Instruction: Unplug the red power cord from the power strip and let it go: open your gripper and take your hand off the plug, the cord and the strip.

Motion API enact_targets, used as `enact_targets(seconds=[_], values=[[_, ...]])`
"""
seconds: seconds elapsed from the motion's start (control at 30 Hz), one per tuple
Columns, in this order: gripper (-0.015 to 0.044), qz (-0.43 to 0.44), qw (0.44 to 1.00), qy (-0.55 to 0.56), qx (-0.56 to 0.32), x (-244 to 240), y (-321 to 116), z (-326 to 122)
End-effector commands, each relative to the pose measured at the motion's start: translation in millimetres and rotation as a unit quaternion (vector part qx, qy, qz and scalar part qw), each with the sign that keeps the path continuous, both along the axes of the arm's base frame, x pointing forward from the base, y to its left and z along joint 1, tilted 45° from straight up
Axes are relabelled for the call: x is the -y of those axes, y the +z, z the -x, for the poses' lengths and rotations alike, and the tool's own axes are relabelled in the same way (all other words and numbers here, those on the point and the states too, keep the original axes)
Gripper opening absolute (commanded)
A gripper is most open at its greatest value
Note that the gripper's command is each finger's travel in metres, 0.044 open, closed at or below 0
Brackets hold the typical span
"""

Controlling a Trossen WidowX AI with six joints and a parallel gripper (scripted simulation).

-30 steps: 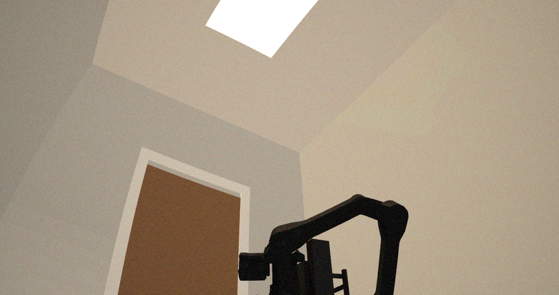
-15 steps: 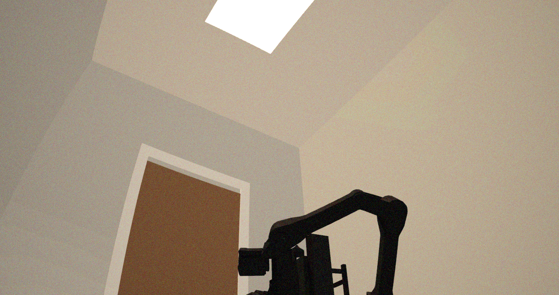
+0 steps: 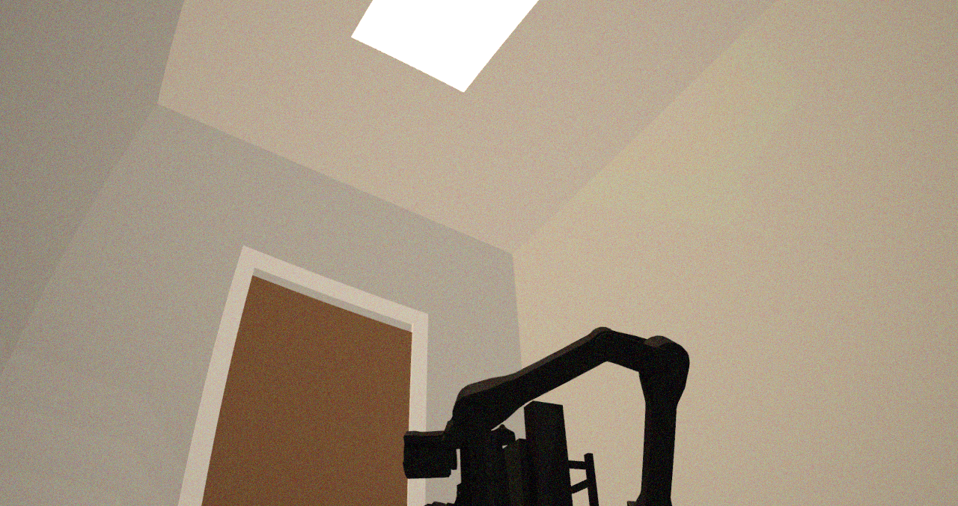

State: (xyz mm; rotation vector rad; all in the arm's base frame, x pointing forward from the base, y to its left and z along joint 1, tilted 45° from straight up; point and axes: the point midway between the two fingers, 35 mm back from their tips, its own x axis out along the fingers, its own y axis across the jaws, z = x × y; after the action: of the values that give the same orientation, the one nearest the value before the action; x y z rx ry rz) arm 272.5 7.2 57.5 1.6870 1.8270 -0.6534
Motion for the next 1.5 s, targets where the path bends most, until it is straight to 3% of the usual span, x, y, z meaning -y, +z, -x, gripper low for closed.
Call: enact_targets(seconds=[0.0, 0.1, 0.53, 0.67, 0.83, 1.47], values=[[0.0, 0.016, 1.0, -0.009, -0.004, 17, -10, -1], [0.0, 0.016, 1.0, -0.009, -0.004, 21, -13, -2], [0.0341, 0.013, 1.0, -0.01, -0.003, 16, -11, 0], [0.044, 0.014, 1.0, -0.01, -0.003, 34, -22, -3], [0.044, 0.014, 1.0, -0.01, -0.003, 67, -44, -4], [0.044, 0.014, 1.0, -0.01, -0.003, 67, -44, -4]])
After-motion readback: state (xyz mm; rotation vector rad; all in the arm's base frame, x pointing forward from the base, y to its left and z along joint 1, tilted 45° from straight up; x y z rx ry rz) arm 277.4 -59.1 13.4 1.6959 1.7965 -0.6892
